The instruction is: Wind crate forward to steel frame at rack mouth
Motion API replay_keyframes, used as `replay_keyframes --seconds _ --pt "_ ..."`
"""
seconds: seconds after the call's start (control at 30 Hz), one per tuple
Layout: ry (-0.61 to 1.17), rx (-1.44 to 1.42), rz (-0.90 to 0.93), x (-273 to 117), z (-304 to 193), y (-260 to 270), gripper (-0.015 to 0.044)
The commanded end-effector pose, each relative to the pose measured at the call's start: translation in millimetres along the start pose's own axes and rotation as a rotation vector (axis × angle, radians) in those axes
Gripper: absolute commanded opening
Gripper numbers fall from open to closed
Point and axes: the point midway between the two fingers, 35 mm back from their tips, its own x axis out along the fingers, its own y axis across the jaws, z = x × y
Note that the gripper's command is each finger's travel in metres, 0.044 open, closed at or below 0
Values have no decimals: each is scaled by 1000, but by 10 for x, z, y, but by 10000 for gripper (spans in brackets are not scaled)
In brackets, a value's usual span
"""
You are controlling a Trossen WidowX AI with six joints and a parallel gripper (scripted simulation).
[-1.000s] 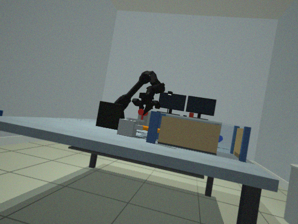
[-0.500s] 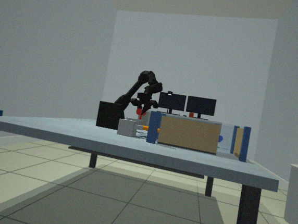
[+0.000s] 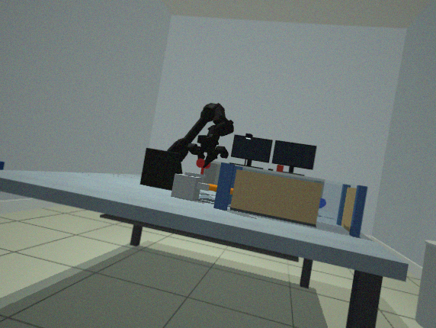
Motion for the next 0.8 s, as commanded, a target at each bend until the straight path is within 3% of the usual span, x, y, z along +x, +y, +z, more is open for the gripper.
replay_keyframes --seconds 0.0,0.77 --pt "5 19 -44 18 10 -216 0" --pt "4 19 -45 64 133 -511 0"
